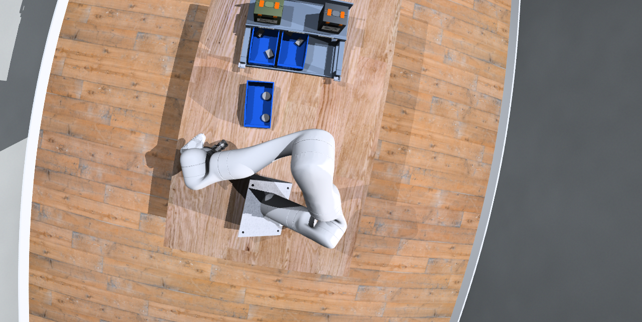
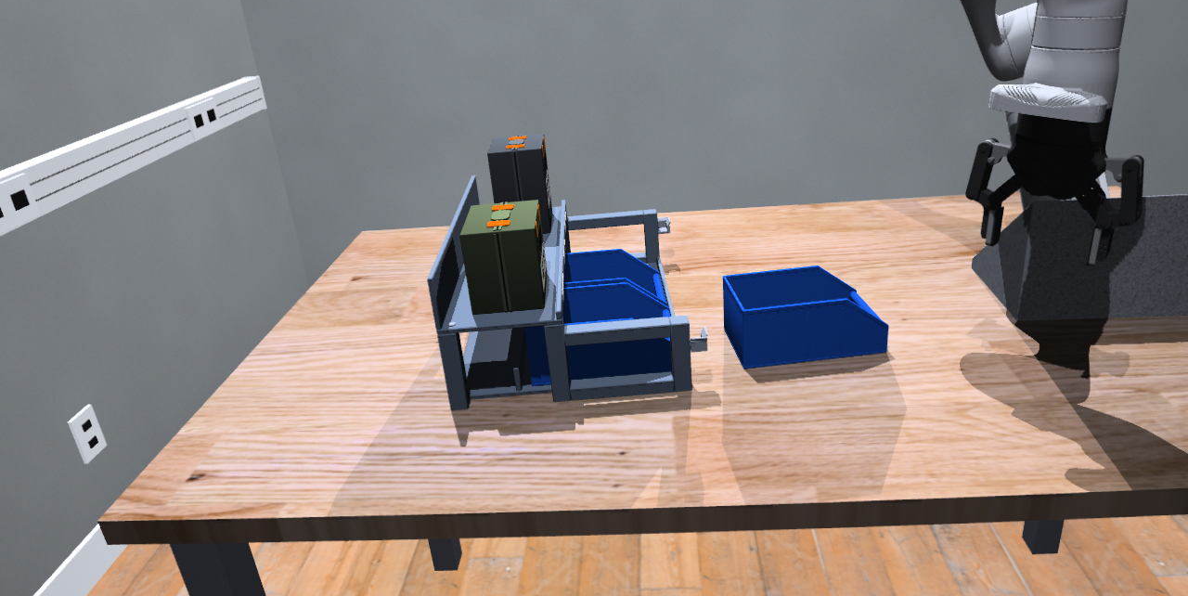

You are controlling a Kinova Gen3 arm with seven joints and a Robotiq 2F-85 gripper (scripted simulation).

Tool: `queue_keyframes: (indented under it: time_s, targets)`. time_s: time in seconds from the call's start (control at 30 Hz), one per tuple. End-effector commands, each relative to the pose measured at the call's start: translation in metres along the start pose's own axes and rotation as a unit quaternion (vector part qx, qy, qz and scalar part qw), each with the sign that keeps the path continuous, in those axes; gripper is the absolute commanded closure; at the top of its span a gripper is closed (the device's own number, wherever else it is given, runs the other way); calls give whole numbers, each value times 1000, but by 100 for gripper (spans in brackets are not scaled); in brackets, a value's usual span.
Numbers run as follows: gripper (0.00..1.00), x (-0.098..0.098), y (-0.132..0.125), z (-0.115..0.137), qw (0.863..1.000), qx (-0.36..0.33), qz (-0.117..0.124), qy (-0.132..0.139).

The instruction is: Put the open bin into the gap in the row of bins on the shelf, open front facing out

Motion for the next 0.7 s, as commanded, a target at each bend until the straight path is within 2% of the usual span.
queue_keyframes:
  time_s: [0.0, 0.27, 0.43, 0.67]
  targets:
    - [0, 1, 0, 0, 1000, 0, 0, 1]
    - [0, 1, 0, 0, 1000, 0, 0, 1]
    - [0, 12, 48, 1, 992, -121, -15, 44]
    - [0, 12, 48, 1, 992, -121, -15, 44]
Point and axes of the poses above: the point where the finger pads meet when closed, its own x axis back along the fingers, its own y axis across the jaws, z = x × y, the point moved 2 cm from there along x, back along the fingers, and after that the axes turned 6 degrees about -x, right-handed, at the moved point
